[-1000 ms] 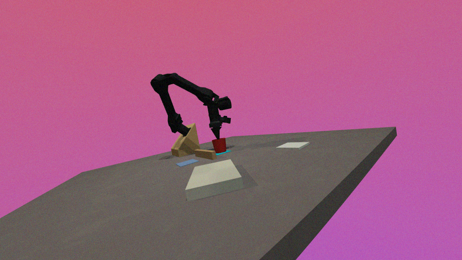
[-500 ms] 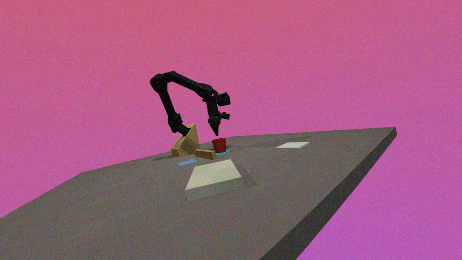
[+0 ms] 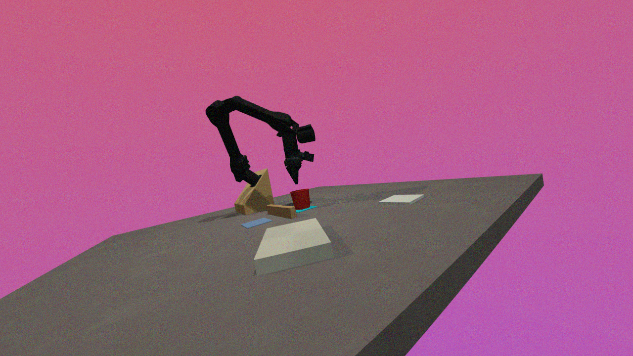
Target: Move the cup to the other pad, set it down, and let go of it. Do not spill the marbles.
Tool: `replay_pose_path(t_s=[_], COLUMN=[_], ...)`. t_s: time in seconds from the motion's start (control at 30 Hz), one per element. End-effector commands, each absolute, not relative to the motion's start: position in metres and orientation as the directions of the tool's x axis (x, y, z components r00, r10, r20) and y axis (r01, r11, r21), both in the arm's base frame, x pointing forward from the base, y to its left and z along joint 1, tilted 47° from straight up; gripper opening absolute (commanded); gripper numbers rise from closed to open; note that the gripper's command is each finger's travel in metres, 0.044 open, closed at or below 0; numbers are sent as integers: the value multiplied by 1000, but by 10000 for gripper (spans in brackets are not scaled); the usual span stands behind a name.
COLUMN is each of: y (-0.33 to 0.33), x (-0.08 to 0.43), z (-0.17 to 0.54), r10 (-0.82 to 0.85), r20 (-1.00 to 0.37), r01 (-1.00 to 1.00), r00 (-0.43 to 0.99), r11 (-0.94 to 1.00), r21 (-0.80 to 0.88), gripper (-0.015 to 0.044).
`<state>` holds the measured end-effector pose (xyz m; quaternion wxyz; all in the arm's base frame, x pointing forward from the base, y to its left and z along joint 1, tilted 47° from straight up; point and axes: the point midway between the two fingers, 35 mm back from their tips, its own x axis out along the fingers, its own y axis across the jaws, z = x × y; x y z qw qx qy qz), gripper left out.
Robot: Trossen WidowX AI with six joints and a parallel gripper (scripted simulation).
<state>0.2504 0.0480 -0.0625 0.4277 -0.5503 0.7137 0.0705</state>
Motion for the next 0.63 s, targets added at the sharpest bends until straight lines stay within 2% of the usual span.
replay_pose_path(t_s=[0.0,0.27,0.6], y=[63,87,84], x=[254,253,252], z=[-50,-26,-29], r10=[-716,-714,-717], r20=[-698,-700,-697], r01=[-839,-836,-841], r00=[-20,-20,-15], r11=[392,396,386], r21=[-378,-380,-379], gripper=[440,440,440])
